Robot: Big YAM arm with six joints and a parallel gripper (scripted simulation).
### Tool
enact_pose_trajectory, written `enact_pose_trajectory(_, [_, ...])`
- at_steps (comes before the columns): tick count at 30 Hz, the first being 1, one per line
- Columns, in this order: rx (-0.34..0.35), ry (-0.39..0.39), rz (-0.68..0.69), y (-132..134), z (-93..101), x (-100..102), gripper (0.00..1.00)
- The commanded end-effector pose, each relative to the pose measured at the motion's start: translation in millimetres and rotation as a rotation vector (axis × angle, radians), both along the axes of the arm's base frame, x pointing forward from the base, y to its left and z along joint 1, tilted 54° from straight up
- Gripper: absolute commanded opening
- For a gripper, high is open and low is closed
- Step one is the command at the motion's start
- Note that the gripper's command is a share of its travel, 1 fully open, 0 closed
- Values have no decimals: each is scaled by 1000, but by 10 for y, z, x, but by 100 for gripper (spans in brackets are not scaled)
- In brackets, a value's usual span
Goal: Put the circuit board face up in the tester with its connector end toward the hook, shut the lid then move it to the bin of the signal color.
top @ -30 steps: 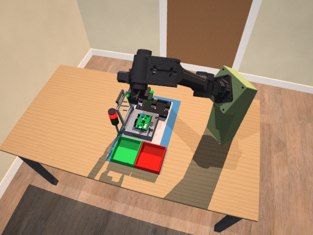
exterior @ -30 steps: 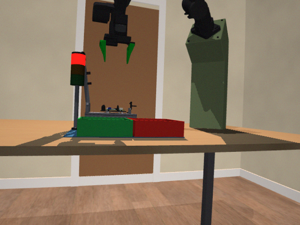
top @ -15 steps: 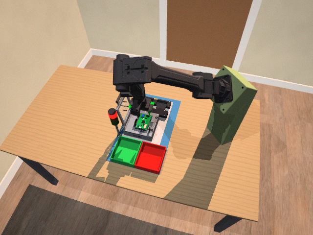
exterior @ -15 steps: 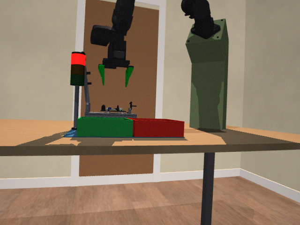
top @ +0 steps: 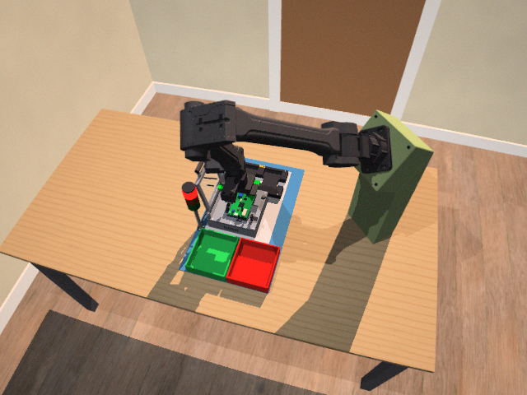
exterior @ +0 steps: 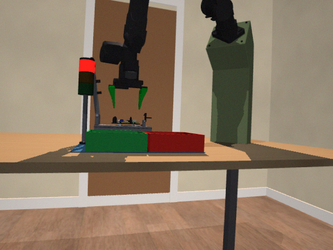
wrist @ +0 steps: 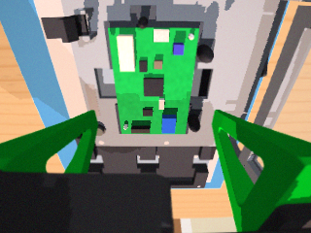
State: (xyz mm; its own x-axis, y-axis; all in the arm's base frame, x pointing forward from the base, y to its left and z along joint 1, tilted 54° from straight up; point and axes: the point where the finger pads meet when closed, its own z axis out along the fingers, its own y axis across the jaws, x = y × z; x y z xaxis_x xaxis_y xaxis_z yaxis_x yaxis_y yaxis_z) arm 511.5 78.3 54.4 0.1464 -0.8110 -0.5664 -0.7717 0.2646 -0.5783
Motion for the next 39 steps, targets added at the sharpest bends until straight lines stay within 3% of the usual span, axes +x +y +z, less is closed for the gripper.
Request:
enact_pose_trajectory(1, [10, 8, -13, -4, -60, 15, 92])
enact_pose_trajectory(22, [8, 5, -18, -46, -56, 15, 92])
enact_pose_trajectory(29, [10, 1, -2, 72, -59, 59, 92])
enact_pose_trajectory(39, [10, 2, -2, 213, -228, 225, 92])
